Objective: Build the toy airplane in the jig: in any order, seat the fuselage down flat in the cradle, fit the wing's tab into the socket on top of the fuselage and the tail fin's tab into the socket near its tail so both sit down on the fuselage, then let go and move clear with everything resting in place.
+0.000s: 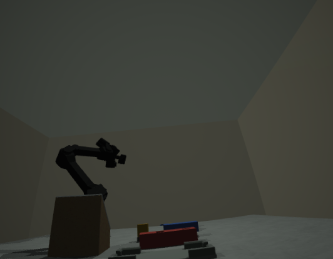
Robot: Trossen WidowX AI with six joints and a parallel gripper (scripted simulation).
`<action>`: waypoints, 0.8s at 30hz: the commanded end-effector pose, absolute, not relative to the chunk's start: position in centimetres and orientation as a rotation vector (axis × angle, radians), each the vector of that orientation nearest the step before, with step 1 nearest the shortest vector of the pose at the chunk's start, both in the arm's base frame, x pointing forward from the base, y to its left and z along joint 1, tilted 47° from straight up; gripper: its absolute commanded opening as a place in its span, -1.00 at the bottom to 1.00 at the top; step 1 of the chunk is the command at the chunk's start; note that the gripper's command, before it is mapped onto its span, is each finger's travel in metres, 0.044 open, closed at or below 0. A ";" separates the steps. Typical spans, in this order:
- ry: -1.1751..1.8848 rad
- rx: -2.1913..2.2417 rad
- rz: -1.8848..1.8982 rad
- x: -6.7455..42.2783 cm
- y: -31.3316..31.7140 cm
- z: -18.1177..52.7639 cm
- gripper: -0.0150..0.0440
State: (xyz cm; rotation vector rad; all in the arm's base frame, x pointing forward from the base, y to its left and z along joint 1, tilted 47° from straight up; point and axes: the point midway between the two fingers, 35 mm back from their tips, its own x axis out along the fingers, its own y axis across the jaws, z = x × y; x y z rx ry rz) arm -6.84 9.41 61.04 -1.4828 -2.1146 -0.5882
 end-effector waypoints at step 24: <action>-0.959 -1.543 0.508 26.2 15.7 47.7 1.00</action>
